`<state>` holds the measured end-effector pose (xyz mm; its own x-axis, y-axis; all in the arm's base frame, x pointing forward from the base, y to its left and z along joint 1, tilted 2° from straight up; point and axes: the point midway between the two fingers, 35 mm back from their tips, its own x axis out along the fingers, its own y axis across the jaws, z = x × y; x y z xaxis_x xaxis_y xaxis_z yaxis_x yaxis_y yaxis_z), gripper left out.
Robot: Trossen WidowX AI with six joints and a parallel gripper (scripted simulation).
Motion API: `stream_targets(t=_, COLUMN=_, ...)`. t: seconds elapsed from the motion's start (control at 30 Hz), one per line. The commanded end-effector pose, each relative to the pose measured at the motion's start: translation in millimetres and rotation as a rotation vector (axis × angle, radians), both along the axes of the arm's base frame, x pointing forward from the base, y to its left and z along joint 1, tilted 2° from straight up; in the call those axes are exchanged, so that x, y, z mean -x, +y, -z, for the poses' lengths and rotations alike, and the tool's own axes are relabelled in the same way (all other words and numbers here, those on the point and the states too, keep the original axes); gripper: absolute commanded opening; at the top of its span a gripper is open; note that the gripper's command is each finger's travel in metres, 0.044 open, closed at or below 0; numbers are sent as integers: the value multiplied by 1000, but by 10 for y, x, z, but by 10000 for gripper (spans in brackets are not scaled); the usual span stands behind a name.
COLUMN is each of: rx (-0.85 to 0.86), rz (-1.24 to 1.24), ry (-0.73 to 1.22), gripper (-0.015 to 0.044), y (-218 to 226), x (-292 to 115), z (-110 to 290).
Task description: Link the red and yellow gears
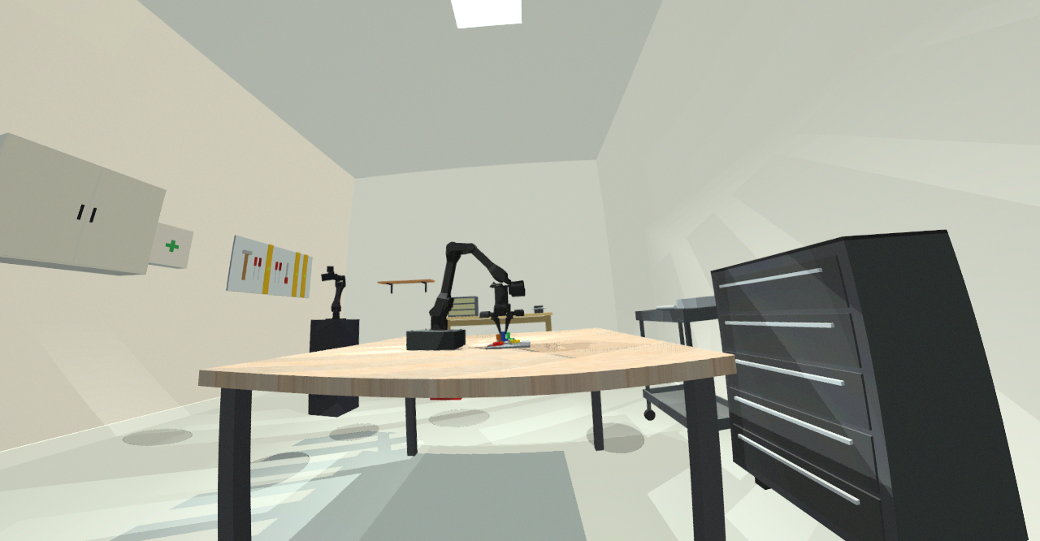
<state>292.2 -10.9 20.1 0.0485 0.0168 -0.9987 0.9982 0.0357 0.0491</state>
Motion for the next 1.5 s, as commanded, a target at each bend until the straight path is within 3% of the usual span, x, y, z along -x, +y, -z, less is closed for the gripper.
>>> stream_targets(t=0.0, rx=-7, rz=106, ry=3, gripper=0, y=-8, x=1, z=13)
stream_targets(t=0.23, rx=-7, rz=105, ry=2, gripper=0, y=1, x=-14, z=22)
stream_targets(t=0.87, rx=16, rz=-360, ry=-6, gripper=0, y=-6, x=-8, z=59)
stream_targets(t=1.07, rx=14, rz=-330, ry=-5, gripper=0, y=8, x=-12, z=70)
stream_targets(t=1.23, rx=12, rz=-273, ry=-4, gripper=131, y=4, x=-9, z=57)
stream_targets(t=1.47, rx=7, rz=-171, ry=-3, gripper=140, y=-5, x=-6, z=-110)
